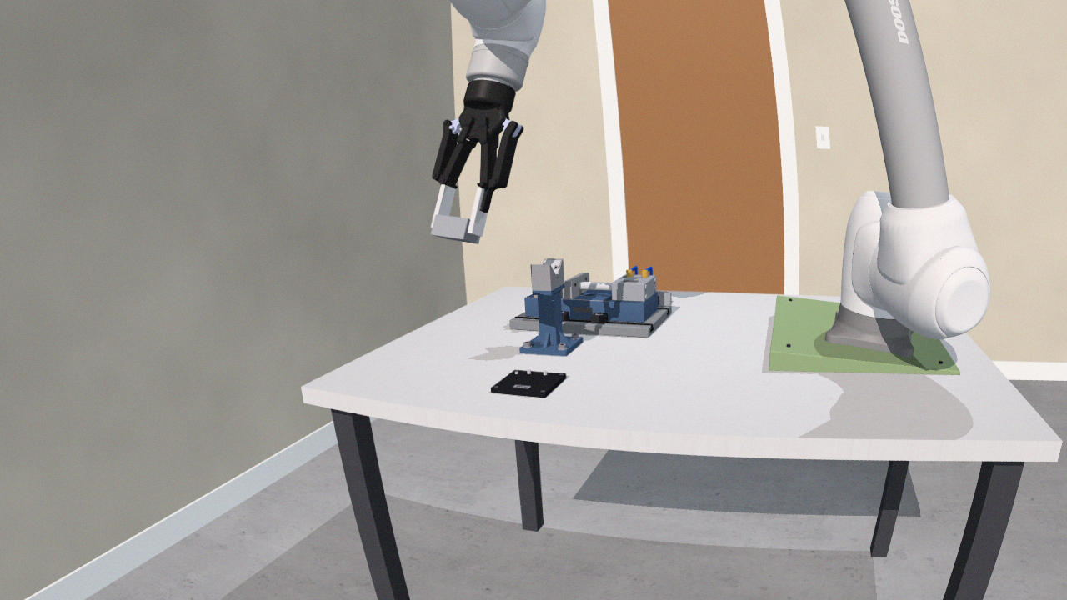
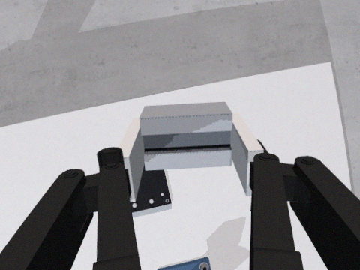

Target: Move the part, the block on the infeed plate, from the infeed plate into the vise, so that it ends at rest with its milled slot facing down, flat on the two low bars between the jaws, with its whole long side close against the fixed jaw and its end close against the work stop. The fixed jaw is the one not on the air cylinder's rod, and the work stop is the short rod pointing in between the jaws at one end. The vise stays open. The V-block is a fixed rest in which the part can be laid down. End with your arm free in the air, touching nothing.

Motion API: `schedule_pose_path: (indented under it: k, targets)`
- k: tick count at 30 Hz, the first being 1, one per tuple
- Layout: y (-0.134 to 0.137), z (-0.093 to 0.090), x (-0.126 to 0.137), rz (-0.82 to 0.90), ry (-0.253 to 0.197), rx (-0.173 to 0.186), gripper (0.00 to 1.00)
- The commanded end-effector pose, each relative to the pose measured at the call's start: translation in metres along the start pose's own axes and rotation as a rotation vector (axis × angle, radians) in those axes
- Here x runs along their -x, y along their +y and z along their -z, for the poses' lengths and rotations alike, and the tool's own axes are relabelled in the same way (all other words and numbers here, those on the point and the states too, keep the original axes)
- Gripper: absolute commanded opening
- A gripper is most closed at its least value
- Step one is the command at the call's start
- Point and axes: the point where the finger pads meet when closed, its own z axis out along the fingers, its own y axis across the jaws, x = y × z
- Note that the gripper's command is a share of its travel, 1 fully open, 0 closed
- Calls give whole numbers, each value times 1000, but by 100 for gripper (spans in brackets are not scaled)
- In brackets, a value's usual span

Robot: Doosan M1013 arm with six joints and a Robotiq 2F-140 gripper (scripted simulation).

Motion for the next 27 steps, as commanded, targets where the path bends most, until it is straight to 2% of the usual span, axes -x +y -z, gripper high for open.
schedule_pose_path:
  k: [1,8,10,17,25,27]
  targets:
    - [14,1,-18,-38,69,37,0]
    - [46,11,-48,-122,194,115,0]
    - [46,11,-48,-122,194,115,0]
    - [86,28,-73,-232,325,208,0]
    - [142,59,-89,-391,471,332,0]
    - [142,59,-89,-391,471,332,0]
